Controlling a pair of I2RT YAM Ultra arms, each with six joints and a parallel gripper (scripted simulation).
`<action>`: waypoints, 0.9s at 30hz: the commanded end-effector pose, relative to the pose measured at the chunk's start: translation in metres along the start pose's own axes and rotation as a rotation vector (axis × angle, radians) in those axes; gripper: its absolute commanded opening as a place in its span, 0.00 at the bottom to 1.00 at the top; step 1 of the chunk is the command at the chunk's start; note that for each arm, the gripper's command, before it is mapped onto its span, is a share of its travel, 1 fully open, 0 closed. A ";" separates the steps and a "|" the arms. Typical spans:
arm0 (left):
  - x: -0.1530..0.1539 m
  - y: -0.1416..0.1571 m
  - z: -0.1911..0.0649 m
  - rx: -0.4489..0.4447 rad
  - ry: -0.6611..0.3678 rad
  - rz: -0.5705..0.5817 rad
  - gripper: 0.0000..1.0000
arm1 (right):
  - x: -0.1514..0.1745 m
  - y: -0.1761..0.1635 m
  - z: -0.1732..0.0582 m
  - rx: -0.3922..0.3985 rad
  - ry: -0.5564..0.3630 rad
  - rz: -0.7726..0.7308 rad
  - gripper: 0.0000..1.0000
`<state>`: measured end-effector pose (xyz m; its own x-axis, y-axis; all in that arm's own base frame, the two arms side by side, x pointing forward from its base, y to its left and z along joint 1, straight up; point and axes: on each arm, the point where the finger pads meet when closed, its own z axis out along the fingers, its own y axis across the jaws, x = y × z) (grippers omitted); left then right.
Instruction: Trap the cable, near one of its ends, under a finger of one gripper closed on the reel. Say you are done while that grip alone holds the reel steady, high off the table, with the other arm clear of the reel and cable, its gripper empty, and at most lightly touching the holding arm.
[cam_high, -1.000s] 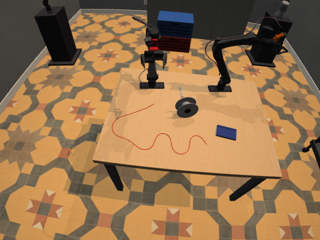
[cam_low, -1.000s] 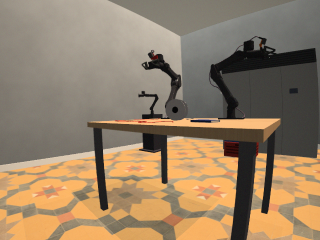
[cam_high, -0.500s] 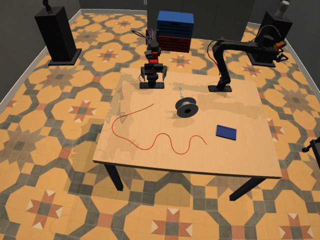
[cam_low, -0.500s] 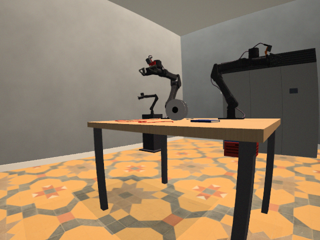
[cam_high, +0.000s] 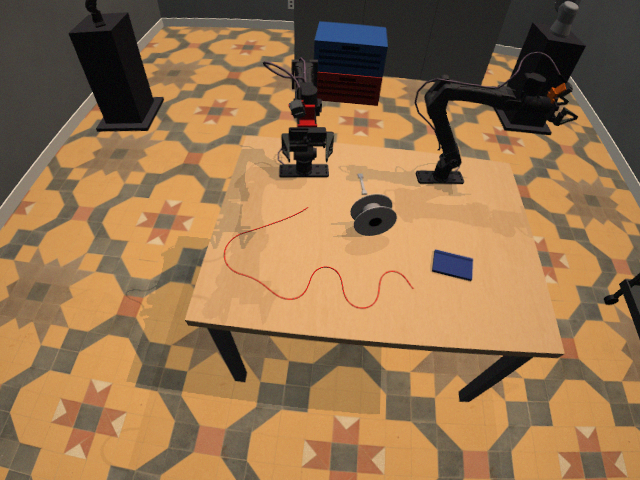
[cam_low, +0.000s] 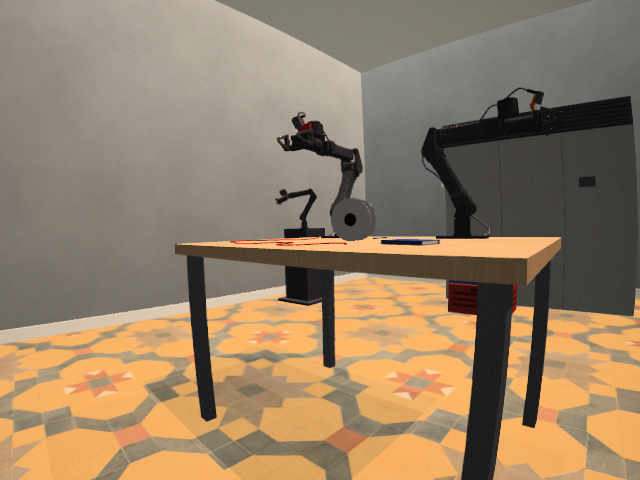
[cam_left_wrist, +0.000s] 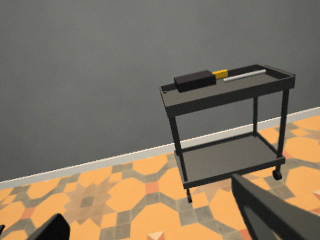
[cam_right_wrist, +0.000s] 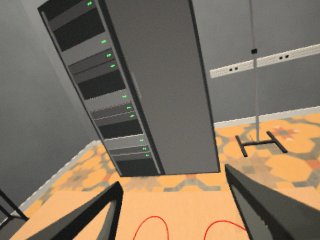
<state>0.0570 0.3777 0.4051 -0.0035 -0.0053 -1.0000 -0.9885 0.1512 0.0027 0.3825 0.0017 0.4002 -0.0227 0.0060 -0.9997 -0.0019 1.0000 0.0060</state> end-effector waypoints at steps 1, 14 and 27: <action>0.010 0.003 0.002 -0.005 0.023 -0.010 1.00 | -0.008 -0.004 -0.001 0.012 -0.032 -0.013 1.00; 0.012 0.003 0.002 -0.005 0.031 -0.010 1.00 | -0.007 -0.004 -0.001 0.012 -0.028 -0.013 1.00; 0.012 0.003 0.002 -0.005 0.031 -0.010 1.00 | -0.007 -0.004 -0.001 0.012 -0.028 -0.013 0.42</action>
<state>0.0570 0.3778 0.4053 -0.0034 -0.0045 -1.0000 -0.9885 0.1512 0.0027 0.3825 0.0017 0.4023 -0.0143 0.0056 -0.9999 -0.0019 1.0000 0.0057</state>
